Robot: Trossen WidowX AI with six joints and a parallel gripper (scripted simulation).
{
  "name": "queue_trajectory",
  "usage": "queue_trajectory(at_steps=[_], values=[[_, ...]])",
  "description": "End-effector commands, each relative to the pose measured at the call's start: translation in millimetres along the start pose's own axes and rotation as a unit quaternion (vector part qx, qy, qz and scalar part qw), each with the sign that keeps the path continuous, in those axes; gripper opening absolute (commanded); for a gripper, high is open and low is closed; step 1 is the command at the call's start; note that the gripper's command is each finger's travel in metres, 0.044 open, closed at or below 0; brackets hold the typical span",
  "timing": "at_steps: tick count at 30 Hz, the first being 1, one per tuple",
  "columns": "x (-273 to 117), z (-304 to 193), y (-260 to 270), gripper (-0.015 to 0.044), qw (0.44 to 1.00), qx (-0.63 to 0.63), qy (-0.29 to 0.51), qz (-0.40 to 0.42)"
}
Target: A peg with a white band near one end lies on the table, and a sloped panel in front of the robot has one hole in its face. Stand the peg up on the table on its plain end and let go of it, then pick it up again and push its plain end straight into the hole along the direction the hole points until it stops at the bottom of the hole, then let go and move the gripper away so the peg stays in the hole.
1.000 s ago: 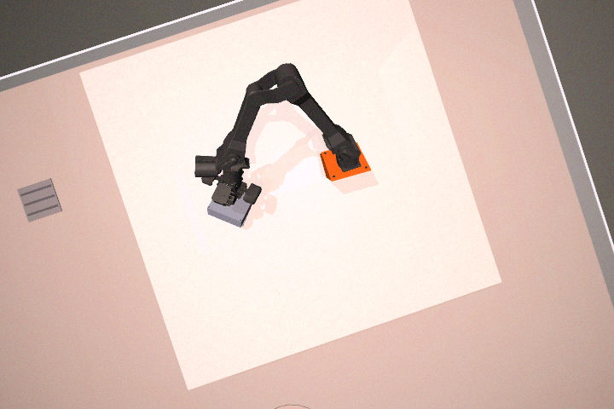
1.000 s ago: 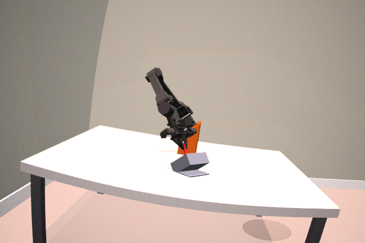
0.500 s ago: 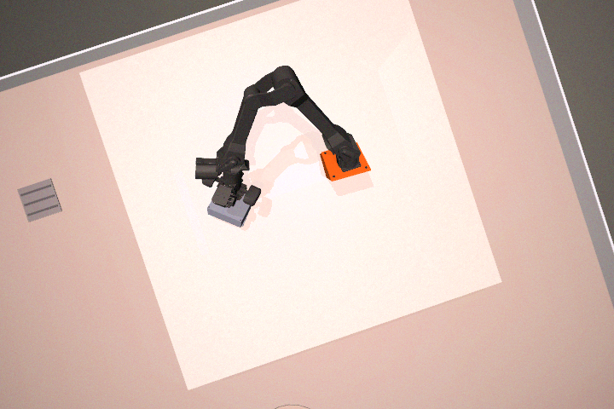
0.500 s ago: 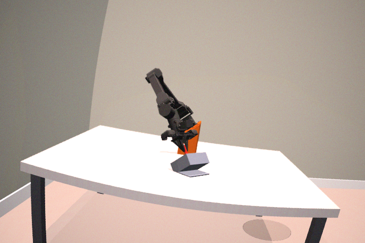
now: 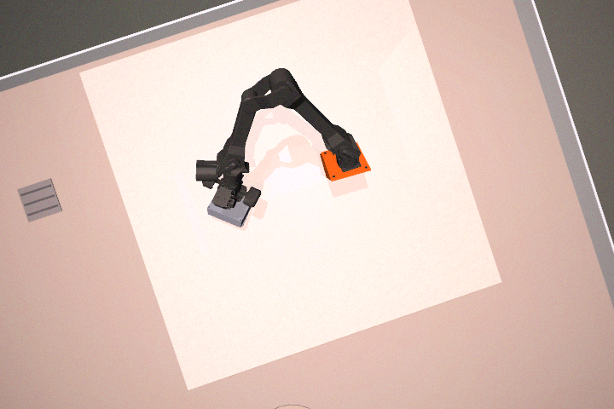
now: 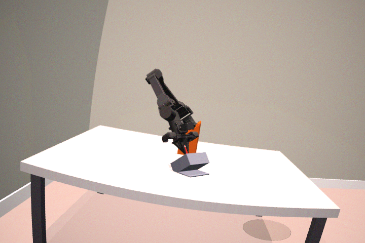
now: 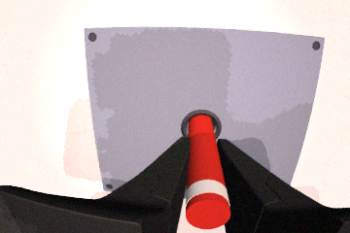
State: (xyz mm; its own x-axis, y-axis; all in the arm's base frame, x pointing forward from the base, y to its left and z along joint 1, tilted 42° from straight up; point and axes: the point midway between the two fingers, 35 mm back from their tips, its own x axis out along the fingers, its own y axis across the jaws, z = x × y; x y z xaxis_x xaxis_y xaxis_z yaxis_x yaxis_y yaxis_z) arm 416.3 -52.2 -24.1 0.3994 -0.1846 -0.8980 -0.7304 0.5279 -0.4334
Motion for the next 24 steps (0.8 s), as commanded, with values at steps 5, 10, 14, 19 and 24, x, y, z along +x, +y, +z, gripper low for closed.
queue_trajectory(at_steps=[5,10,14,19,24], values=[[5.4,1.5,-0.9,0.0000,1.000,-0.002,-0.002,0.000],[6.6,1.7,-1.1,0.0000,1.000,-0.002,-0.002,0.000],[5.4,0.2,0.1,0.0000,1.000,0.000,0.001,0.000],[5.4,0.2,0.1,0.0000,1.000,0.000,0.001,0.000],[5.4,0.2,0.1,0.0131,1.000,0.000,0.001,0.000]])
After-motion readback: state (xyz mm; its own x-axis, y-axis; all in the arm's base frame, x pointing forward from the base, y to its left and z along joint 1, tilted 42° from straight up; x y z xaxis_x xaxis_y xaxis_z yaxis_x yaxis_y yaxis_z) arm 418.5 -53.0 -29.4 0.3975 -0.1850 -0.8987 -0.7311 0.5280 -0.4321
